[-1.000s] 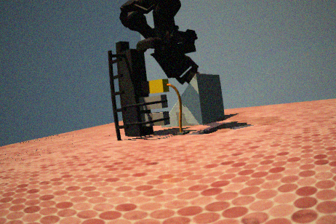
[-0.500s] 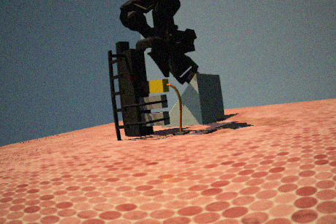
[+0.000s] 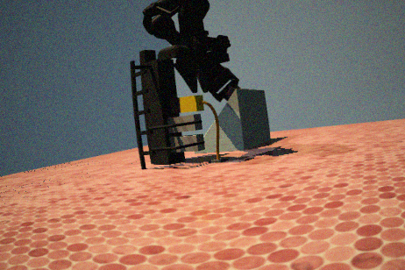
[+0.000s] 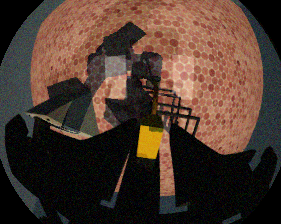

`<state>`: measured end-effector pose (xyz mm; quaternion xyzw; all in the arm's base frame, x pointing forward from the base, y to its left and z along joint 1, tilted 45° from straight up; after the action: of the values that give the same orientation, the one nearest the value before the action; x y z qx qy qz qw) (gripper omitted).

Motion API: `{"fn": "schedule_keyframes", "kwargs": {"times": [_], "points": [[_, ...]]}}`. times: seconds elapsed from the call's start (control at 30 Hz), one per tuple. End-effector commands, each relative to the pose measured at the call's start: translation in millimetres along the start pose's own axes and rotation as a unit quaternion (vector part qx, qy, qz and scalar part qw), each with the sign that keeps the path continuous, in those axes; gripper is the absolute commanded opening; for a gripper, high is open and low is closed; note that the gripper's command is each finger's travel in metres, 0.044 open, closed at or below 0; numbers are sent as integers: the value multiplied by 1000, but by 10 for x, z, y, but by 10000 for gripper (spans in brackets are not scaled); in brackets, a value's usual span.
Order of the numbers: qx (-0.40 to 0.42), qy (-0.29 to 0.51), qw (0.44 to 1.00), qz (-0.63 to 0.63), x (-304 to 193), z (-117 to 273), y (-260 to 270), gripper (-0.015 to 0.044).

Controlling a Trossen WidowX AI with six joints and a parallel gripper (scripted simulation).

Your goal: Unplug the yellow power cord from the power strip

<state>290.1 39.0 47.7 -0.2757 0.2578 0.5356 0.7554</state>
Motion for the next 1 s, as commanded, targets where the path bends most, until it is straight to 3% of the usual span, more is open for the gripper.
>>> {"fn": "schedule_keyframes", "kwargs": {"times": [0.0,0.83,0.97], "points": [[0,2,1000,3,-77,-6,2,160],[0,3,1000,3,-234,-128,5,160],[1,1,1000,0,-228,-103,3,75]]}}
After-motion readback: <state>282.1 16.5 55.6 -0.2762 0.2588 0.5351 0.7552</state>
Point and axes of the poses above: the point midway between the two fingers, 35 mm back from their tips, its own z axis back along the fingers, its own y axis across the jaws, x = y × z, the point moved 3 cm from there along z, back along the fingers, and after that the axes turned 3 degrees about -z, right-handed, at the moved point
